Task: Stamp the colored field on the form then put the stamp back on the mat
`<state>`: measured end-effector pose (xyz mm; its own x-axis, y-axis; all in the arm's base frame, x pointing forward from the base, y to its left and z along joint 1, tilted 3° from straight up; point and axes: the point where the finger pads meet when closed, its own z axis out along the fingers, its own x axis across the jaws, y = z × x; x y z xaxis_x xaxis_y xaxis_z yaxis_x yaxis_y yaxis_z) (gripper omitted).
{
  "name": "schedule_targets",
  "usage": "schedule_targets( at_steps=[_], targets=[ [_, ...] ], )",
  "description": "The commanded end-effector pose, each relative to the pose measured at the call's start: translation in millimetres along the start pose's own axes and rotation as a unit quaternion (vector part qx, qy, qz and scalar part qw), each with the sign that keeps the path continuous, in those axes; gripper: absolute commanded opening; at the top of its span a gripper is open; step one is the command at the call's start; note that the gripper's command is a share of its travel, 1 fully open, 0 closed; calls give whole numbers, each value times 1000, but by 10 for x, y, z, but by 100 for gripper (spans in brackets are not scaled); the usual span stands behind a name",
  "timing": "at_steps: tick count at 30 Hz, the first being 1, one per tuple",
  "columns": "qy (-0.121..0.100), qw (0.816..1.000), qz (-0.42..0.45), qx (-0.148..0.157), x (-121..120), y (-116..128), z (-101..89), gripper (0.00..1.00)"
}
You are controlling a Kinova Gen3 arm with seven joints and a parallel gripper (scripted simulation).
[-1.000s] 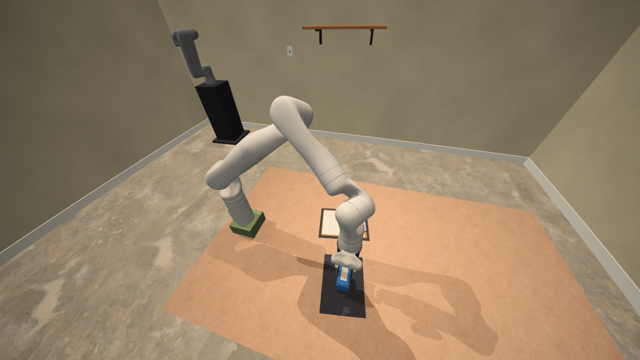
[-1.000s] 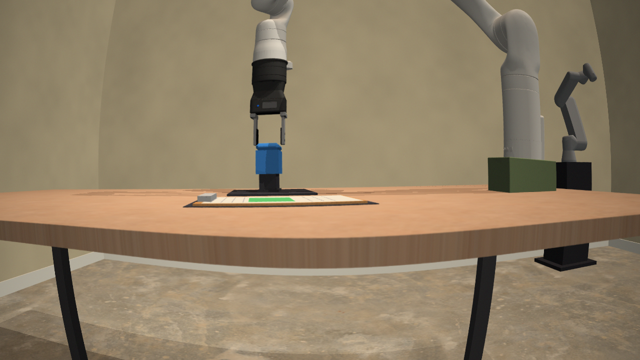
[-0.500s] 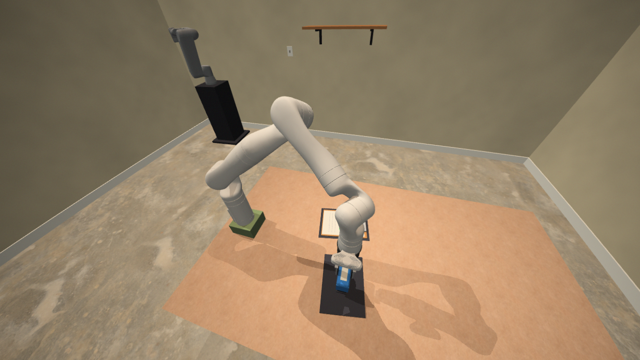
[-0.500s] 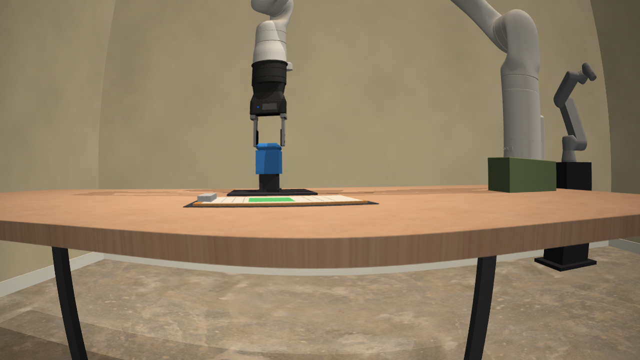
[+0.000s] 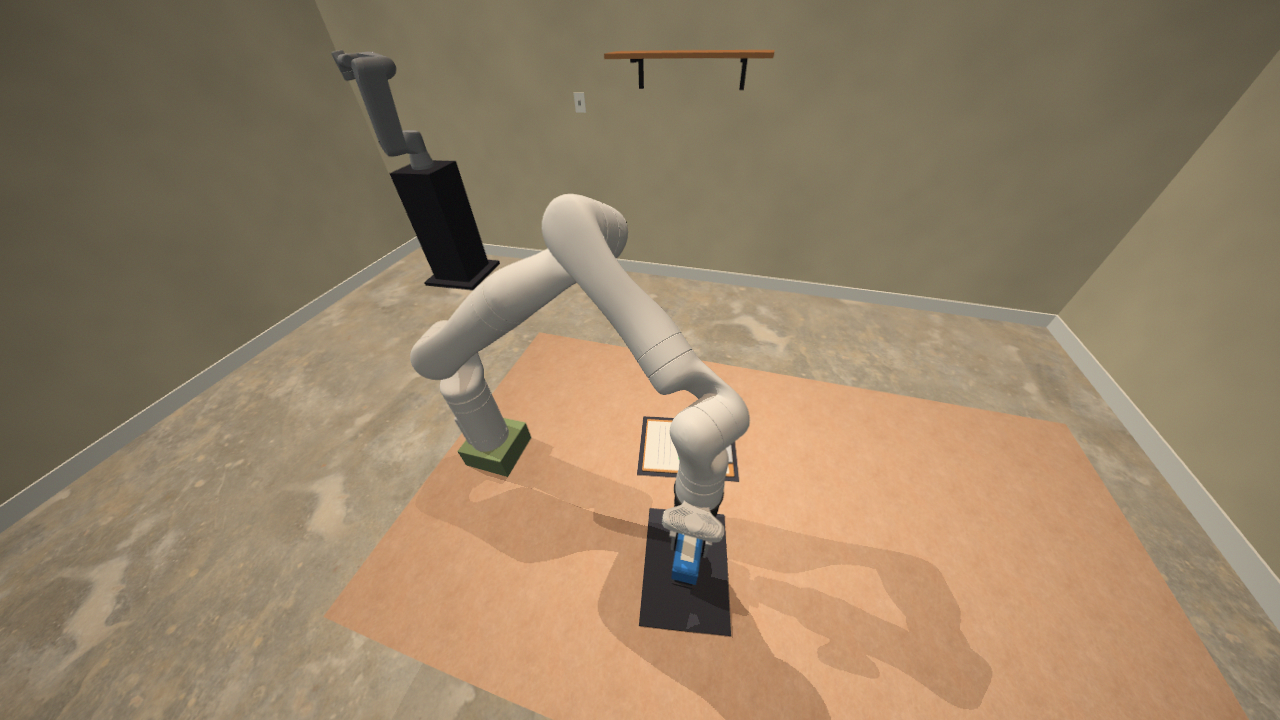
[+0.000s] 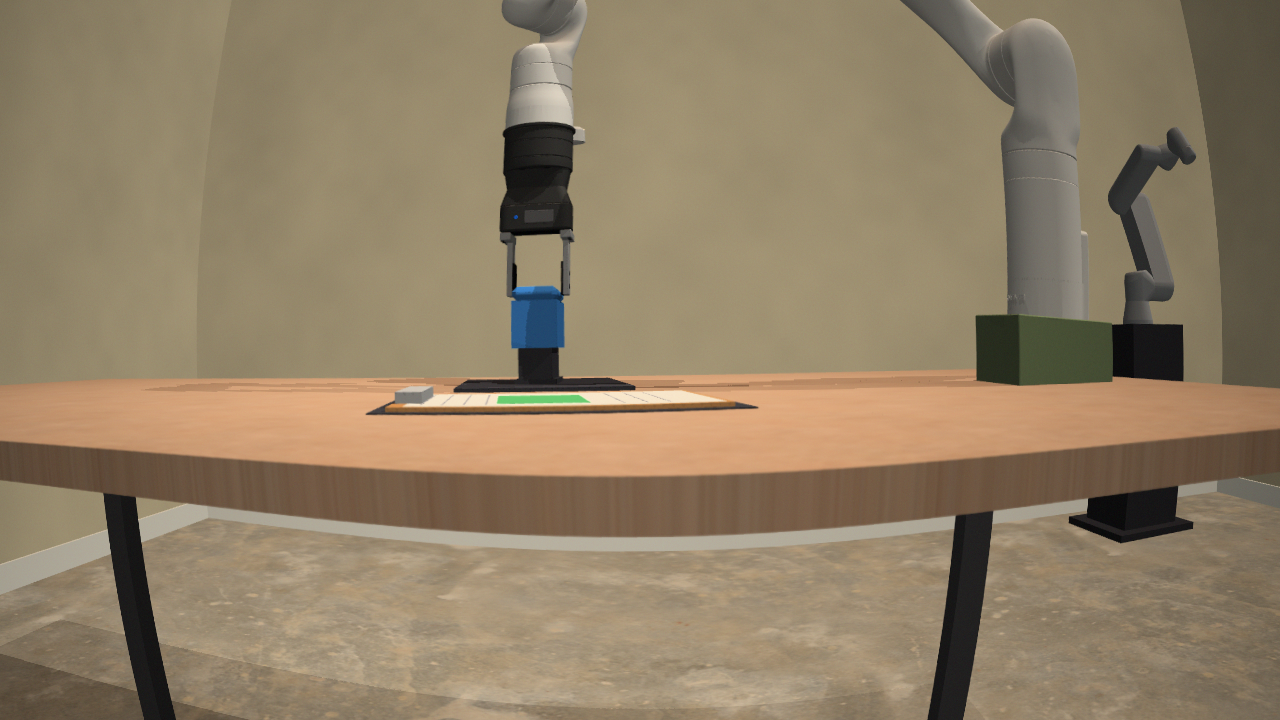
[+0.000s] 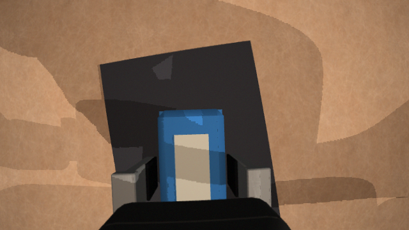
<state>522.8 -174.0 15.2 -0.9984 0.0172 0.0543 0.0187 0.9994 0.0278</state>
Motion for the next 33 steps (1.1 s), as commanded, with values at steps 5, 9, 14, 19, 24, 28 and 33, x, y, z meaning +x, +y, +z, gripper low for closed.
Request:
schedule_targets(
  at_steps=[5,9,14,19,24,28,33],
  targets=[
    [-1,1000,0,0,-4,-3,3,100],
    [-1,1000,0,0,-4,-3,13,100],
    [-1,1000,0,0,-4,-3,25,100],
    [-1,1000,0,0,-4,-3,37,100],
    [-1,1000,0,0,-4,-3,45,100],
    [-1,1000,0,0,-4,-3,55,100],
    [-1,1000,0,0,-4,-3,67,100]
  ],
)
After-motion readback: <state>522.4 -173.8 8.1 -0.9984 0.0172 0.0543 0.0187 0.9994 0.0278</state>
